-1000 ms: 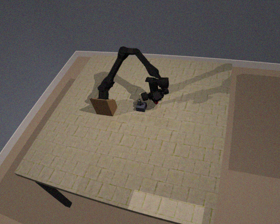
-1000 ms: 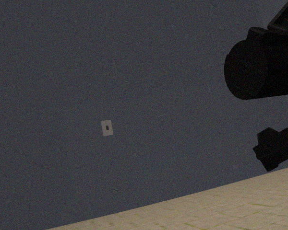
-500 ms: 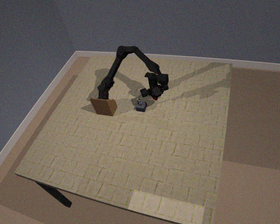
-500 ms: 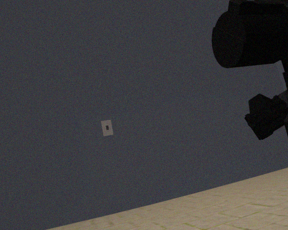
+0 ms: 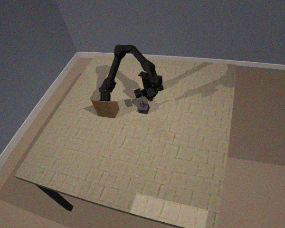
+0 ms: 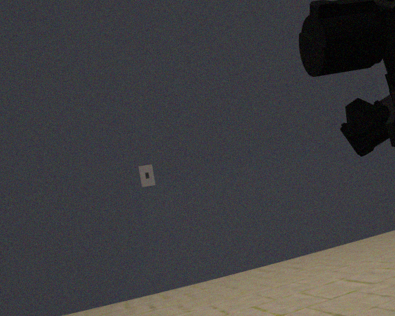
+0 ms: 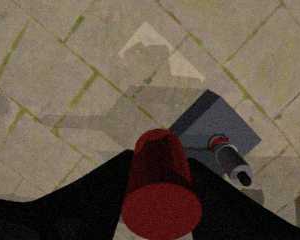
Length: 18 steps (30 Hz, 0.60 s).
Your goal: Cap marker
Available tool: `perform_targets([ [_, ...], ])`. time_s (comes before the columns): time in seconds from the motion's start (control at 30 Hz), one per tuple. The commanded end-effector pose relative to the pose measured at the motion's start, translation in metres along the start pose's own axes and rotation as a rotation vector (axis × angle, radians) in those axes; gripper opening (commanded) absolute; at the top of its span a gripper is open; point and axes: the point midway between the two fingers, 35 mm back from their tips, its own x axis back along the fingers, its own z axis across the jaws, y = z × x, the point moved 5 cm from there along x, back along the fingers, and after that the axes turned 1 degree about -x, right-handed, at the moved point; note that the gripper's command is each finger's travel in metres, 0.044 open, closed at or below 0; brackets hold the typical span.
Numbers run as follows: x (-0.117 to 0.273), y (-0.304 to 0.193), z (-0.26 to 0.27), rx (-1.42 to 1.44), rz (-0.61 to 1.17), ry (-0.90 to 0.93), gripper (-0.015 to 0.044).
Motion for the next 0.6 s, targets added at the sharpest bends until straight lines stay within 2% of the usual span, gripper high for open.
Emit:
perform_targets([
  [0.0,0.007,-0.002,-0.014,0.003,-0.004,-0.002,0.0],
  [0.37,0.024,-0.009,-0.057,0.003,0.006,0.0,0.0],
  [0.57,0.02,-0.01,-0.059,0.003,0.007,0.001,0.0],
])
